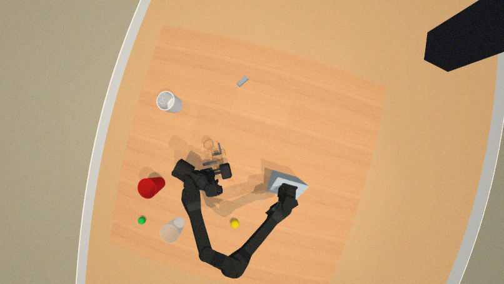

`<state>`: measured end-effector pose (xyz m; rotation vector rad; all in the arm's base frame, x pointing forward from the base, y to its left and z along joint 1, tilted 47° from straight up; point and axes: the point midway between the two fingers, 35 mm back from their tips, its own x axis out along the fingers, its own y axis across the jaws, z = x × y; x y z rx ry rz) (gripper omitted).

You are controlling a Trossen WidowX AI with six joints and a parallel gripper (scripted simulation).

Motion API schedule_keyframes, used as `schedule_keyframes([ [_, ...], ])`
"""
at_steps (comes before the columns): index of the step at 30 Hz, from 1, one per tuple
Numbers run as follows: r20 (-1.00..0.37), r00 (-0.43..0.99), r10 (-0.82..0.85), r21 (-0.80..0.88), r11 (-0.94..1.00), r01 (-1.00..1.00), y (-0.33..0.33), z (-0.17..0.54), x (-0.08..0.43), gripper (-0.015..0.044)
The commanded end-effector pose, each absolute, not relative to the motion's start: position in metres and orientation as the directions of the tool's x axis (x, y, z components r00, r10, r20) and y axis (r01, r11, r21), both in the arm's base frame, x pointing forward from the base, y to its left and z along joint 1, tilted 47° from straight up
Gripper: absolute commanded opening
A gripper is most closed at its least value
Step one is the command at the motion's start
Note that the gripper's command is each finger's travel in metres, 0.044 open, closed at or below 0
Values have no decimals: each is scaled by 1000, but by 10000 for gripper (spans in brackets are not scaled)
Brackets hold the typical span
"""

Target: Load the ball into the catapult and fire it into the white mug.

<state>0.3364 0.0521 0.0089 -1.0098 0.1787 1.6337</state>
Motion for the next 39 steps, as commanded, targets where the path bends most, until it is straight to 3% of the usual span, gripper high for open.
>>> schedule_keyframes([
  [1, -682, 13, 731, -377, -336, -863, 59, 3, 335, 440],
  [20, -680, 13, 733, -378, -335, -863, 78, -13, 333, 440],
  [32, -683, 17, 730, -384, -339, -859, 75, -11, 335, 125],
  [37, -683, 17, 730, -384, -339, -859, 75, -11, 335, 92],
  [39, -684, 17, 729, -383, -339, -859, 67, -4, 336, 39],
])
